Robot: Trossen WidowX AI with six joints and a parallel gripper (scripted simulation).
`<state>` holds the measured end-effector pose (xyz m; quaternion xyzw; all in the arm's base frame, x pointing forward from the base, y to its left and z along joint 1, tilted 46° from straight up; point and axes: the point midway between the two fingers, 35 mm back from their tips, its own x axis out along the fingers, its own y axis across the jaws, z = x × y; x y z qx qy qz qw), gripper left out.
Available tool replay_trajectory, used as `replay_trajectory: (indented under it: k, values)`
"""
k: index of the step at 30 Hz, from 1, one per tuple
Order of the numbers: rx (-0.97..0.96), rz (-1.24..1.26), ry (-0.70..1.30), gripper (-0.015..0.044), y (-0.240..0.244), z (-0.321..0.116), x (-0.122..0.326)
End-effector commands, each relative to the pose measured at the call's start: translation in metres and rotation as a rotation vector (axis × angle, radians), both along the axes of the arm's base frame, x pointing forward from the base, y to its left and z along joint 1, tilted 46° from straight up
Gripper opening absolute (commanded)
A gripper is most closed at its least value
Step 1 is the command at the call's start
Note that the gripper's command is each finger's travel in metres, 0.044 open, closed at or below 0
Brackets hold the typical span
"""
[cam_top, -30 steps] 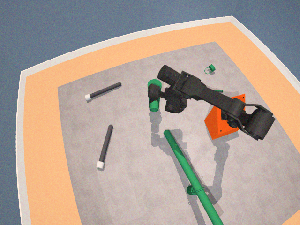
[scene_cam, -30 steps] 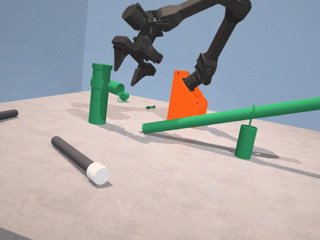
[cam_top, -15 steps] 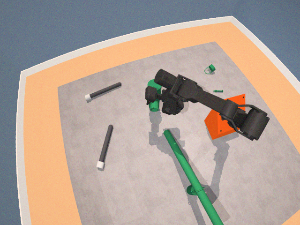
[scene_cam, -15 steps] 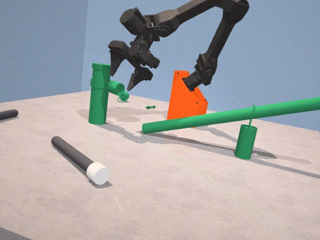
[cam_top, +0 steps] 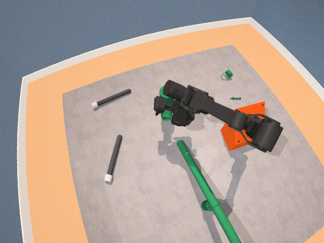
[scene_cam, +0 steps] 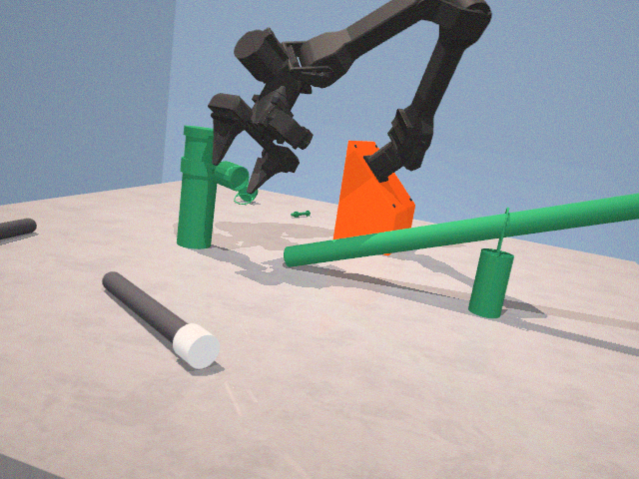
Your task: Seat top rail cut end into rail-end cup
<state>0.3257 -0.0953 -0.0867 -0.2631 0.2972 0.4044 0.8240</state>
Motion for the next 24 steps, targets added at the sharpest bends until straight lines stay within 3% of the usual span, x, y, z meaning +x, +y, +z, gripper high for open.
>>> replay_trajectory:
  k: [1, 14, 24]
  values:
    - [0.001, -0.003, 0.009, 0.0440, 0.004, -0.006, 0.002]
    - [0.004, -0.003, 0.006, 0.0440, 0.015, -0.019, 0.010]
    - [0.004, -0.003, 0.006, 0.0177, 0.015, -0.019, 0.010]
